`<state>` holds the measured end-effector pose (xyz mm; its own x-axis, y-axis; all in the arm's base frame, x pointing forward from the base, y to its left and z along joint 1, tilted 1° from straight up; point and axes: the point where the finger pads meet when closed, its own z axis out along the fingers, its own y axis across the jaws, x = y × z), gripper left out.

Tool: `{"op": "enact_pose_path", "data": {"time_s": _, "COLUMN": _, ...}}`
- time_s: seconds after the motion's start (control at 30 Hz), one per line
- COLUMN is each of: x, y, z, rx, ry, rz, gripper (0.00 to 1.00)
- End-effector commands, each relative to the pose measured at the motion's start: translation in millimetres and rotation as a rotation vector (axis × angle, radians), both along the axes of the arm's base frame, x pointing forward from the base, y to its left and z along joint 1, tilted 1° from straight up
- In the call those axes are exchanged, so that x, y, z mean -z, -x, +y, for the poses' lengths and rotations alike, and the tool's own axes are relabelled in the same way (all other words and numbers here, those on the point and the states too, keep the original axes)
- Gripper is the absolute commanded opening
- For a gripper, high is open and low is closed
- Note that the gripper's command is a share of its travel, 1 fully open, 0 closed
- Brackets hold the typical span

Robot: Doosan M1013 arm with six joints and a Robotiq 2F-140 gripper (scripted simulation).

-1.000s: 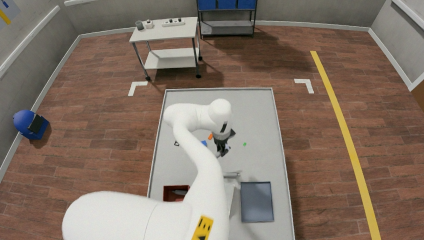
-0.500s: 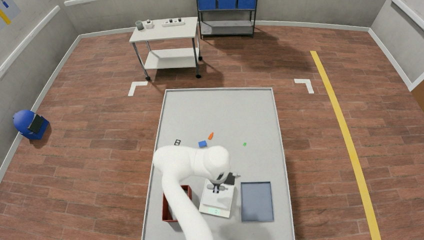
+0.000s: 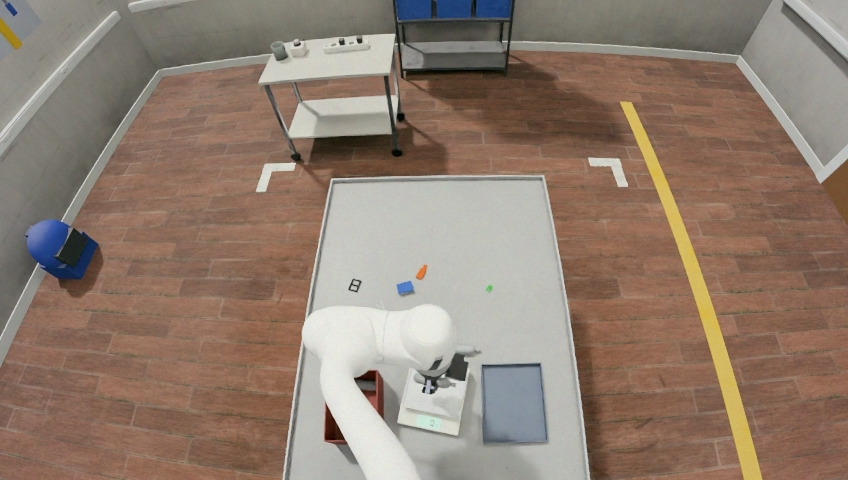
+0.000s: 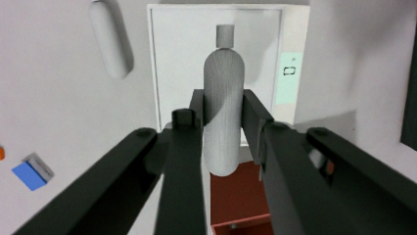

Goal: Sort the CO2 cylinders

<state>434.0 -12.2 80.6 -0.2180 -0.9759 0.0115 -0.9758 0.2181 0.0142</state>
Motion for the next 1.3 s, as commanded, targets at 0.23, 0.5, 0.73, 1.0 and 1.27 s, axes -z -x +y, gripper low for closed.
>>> {"op": "enact_pose_path", "data": {"time_s": 0.23, "x": 38.4, "y": -1.2, "z": -0.8, "rx": 0.003, "ry": 0.003, "rz": -0.004, "gripper": 0.10}}
{"op": "enact_pose_path", "data": {"time_s": 0.5, "x": 69.4, "y": -0.6, "z": -1.2, "rx": 0.003, "ry": 0.003, "rz": -0.004, "gripper": 0.10}}
{"op": "enact_pose_path", "data": {"time_s": 0.73, "x": 81.4, "y": -1.3, "z": -1.3, "rx": 0.003, "ry": 0.003, "rz": -0.006, "gripper": 0.10}}
{"op": "enact_pose_path", "data": {"time_s": 1.0, "x": 87.8, "y": -2.4, "z": -1.5, "rx": 0.003, "ry": 0.003, "rz": -0.007, "gripper": 0.10}}
{"op": "enact_pose_path", "data": {"time_s": 1.27, "x": 87.1, "y": -2.8, "z": -1.6, "rx": 0.003, "ry": 0.003, "rz": -0.009, "gripper": 0.10}}
